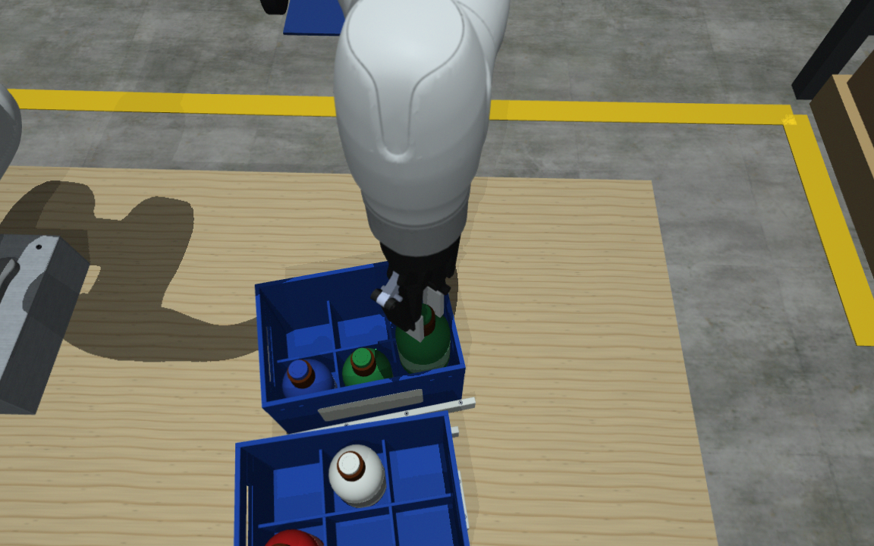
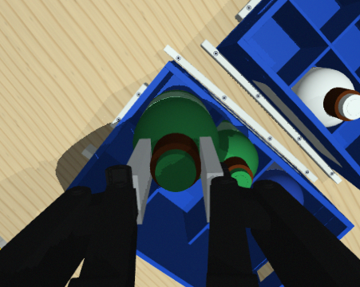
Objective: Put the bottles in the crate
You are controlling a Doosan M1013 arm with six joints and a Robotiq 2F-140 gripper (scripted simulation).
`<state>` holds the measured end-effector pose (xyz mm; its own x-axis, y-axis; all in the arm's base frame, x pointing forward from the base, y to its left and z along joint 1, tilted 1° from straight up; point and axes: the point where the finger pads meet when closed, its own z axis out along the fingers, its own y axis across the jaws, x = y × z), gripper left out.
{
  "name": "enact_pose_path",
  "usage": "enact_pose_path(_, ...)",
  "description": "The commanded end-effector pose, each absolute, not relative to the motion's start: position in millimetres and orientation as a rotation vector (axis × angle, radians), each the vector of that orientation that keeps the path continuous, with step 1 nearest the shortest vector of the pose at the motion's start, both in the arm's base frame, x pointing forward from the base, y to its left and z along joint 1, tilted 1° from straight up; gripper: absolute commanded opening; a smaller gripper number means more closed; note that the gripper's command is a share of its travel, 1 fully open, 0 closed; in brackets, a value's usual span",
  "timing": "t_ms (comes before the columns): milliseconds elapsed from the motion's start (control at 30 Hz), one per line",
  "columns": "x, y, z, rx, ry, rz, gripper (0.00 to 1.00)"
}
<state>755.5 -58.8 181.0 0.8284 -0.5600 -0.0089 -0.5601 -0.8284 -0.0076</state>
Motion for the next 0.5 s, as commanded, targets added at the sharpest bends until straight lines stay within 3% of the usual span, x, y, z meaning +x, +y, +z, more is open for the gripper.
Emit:
enact_pose_path(0, 755, -59, 179, -2.994, 0.917, 0.010, 0.00)
enact_pose_path(467, 755, -59, 167, -2.994, 0.917, 0.010, 0.00)
